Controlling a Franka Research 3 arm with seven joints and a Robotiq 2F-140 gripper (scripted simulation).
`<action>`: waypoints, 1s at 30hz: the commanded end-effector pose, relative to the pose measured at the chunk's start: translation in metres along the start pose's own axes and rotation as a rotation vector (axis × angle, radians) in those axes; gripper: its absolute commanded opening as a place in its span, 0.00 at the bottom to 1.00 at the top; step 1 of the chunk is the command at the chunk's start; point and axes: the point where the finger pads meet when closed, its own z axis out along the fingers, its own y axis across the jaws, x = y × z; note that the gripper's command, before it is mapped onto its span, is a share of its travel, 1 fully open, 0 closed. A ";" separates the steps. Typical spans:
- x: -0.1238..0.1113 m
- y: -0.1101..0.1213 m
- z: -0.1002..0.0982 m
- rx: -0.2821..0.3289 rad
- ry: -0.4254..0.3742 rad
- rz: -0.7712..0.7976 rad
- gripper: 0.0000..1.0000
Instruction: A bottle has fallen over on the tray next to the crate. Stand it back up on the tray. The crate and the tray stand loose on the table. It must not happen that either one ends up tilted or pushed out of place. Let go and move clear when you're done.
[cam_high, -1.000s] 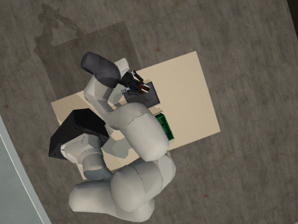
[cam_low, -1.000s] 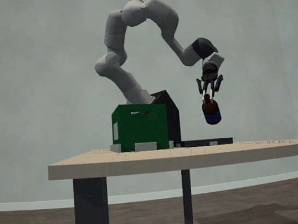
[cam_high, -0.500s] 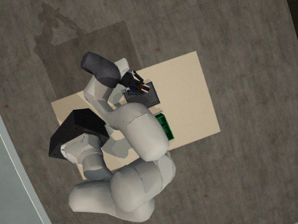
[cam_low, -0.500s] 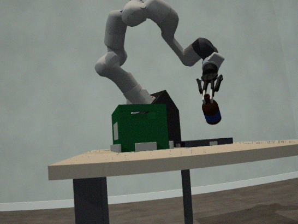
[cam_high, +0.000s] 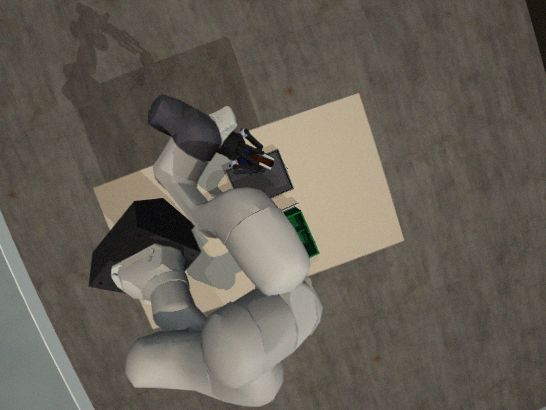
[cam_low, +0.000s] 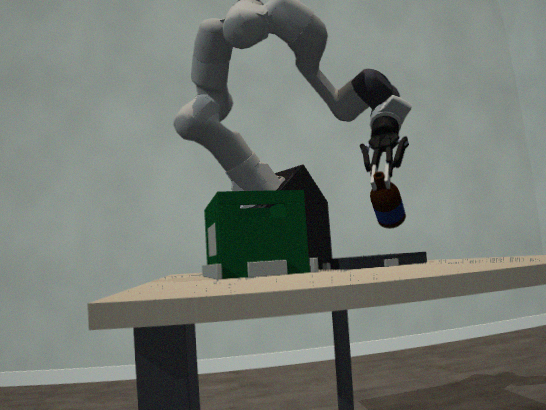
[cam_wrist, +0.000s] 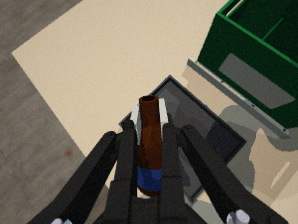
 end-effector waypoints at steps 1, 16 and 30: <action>0.002 -0.002 -0.002 0.004 0.007 0.009 0.00; 0.000 -0.002 -0.002 0.002 0.064 0.008 0.00; -0.001 -0.002 -0.002 0.003 0.146 0.009 0.00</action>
